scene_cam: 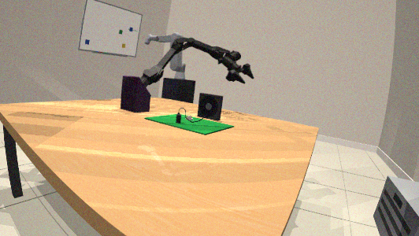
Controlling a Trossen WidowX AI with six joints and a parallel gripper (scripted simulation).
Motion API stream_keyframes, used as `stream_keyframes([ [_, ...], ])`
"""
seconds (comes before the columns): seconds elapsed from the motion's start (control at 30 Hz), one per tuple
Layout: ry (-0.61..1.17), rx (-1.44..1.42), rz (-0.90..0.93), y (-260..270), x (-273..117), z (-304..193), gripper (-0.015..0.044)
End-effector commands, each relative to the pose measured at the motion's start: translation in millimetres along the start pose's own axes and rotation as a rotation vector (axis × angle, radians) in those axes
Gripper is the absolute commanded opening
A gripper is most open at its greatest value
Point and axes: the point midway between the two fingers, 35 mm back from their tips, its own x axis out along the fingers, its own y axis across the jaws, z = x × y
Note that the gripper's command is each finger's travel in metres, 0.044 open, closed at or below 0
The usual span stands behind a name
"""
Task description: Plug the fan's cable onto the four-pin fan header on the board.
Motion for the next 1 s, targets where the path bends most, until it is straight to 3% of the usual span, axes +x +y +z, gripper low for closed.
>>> stream_keyframes([
  [0.0, -0.013, -0.068, 0.148, 55.6, 30.8, -21.8, 0.0440],
  [0.2, -0.073, -0.127, 0.377, 153.9, 58.4, -62.7, 0.0440],
  [0.4, -0.177, -0.108, 0.573, 256.3, 57.2, -98.7, 0.0440],
  [0.7, -0.364, 0.086, 0.756, 399.6, 6.2, -126.9, 0.0440],
  [0.97, -0.517, 0.303, 0.714, 473.7, -48.3, -114.6, 0.0440],
])
